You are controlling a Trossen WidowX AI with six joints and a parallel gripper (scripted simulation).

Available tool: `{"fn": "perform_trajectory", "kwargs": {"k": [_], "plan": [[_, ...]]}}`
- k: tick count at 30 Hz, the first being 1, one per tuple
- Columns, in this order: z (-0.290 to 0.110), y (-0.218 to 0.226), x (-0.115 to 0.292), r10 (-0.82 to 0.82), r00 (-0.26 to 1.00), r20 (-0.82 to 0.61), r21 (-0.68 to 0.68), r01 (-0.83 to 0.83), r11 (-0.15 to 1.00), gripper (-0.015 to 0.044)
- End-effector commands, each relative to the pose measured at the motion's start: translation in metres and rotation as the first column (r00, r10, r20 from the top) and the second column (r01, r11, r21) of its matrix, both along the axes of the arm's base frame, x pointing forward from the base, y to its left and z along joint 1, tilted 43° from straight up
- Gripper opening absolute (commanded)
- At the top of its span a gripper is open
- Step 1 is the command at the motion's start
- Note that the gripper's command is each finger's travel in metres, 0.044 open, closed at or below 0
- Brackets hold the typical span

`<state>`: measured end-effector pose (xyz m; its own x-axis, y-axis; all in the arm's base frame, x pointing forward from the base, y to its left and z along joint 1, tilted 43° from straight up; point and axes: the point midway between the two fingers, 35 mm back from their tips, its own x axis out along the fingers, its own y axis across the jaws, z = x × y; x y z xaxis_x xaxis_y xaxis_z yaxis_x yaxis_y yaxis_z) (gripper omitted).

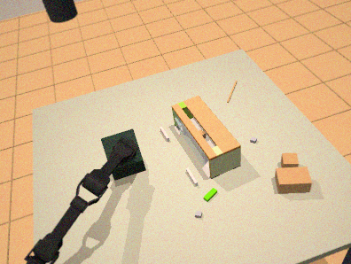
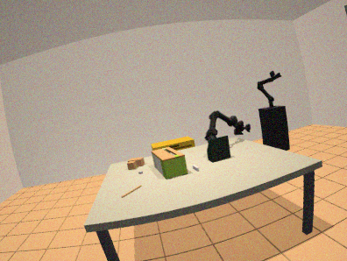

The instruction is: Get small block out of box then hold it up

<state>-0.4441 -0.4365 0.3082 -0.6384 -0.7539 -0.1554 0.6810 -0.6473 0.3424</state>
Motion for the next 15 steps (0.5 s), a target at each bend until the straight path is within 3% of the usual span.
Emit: {"fn": "perform_trajectory", "kwargs": {"k": [1,5,15], "plan": [[0.001,-0.001,0.001,0.002,1.0,-0.001,0.0,-0.002,1.0,0.04],[0.014,-0.02,0.029,0.049,0.998,-0.026,-0.01,-0.049,0.999,0.04],[0.067,-0.093,0.182,0.311,0.942,-0.123,-0.059,-0.32,0.945,0.04]]}}
